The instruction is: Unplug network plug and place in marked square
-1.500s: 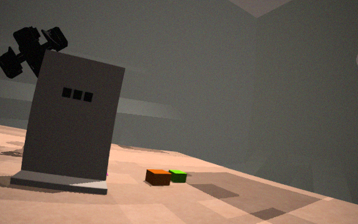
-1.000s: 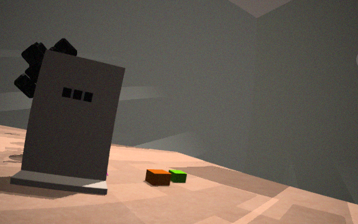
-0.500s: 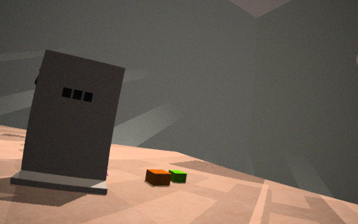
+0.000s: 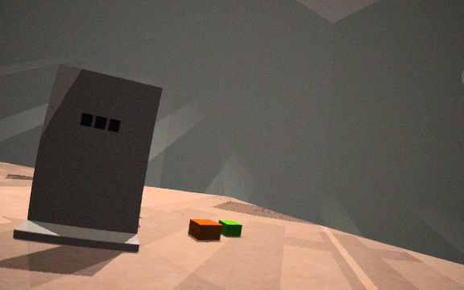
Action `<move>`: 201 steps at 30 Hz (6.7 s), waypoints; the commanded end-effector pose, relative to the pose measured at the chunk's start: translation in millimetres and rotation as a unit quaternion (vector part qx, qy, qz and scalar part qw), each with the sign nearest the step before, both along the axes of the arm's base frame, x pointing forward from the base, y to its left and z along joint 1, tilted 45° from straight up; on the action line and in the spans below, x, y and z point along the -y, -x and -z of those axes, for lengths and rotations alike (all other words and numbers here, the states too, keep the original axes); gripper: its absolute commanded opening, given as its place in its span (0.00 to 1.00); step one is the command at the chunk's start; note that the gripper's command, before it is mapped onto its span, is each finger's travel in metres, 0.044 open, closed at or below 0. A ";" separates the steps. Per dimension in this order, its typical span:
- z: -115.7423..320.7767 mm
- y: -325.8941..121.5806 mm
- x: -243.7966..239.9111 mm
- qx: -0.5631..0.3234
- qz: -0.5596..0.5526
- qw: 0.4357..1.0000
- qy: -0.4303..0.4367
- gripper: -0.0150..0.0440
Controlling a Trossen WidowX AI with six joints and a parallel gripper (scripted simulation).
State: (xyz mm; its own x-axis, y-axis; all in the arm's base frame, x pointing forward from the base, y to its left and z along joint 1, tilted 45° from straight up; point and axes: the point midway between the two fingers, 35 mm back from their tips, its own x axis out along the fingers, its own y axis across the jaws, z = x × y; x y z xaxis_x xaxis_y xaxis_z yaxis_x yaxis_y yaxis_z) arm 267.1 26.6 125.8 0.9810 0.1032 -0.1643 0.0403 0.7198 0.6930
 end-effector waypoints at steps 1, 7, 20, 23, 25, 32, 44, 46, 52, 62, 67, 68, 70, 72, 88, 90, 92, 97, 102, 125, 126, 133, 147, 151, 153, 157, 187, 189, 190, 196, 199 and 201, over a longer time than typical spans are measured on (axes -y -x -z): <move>0.3 -2.5 -0.8 0.000 -0.002 1.000 -0.006 0.52; -2.5 -13.1 -0.3 0.002 -0.001 1.000 -0.007 0.52; -3.7 -37.6 1.4 0.007 -0.001 1.000 -0.007 0.52; -3.0 -43.4 2.0 0.008 -0.001 1.000 -0.007 0.52; -2.3 -47.3 2.4 0.009 -0.001 1.000 -0.008 0.52; 0.5 -57.9 3.6 0.011 -0.001 1.000 -0.008 0.52; -1.8 -72.6 4.5 0.011 -0.001 1.000 -0.008 0.52; -2.1 -75.5 4.7 0.011 -0.001 1.000 -0.008 0.52; -2.9 -84.0 5.3 0.012 -0.001 1.000 -0.008 0.52; -3.4 -98.2 6.5 0.012 -0.001 1.000 -0.008 0.52; -3.4 -105.3 7.2 0.012 -0.001 1.000 -0.008 0.52; -3.3 -106.8 7.3 0.012 -0.001 1.000 -0.008 0.52; -3.2 -109.6 7.6 0.012 -0.001 1.000 -0.008 0.52; -3.1 -112.5 7.9 0.012 -0.001 1.000 -0.008 0.52; -2.8 -117.4 8.4 0.012 -0.001 1.000 -0.008 0.39; -2.8 -117.4 8.4 0.012 -0.001 1.000 -0.008 0.37; -2.8 -117.4 8.4 0.012 -0.001 1.000 -0.008 0.35; -2.8 -117.4 8.4 0.012 -0.001 1.000 -0.008 0.29; -2.8 -117.4 8.4 0.012 -0.001 1.000 -0.008 0.25; -1.7 -105.2 6.9 0.012 -0.001 1.000 -0.008 0.25; -1.7 -104.6 6.8 0.012 -0.001 1.000 -0.008 0.25; -1.4 -100.4 6.4 0.012 -0.001 1.000 -0.008 0.25; -0.4 -92.0 5.3 0.012 -0.001 1.000 -0.008 0.25; -0.1 -89.6 5.0 0.012 -0.001 1.000 -0.008 0.25; 0.0 -88.4 4.8 0.012 -0.001 1.000 -0.008 0.25; 0.3 -86.0 4.5 0.012 -0.001 1.000 -0.008 0.25; 1.9 -68.5 2.4 0.011 -0.001 1.000 -0.008 0.25; 2.0 -67.5 2.3 0.011 -0.001 1.000 -0.008 0.25; 2.0 -67.0 2.3 0.011 -0.001 1.000 -0.008 0.25; 1.9 -64.3 2.3 0.011 -0.001 1.000 -0.008 0.25; 1.9 -62.9 2.2 0.011 -0.001 1.000 -0.008 0.25; 1.9 -62.0 2.2 0.011 -0.001 1.000 -0.008 0.25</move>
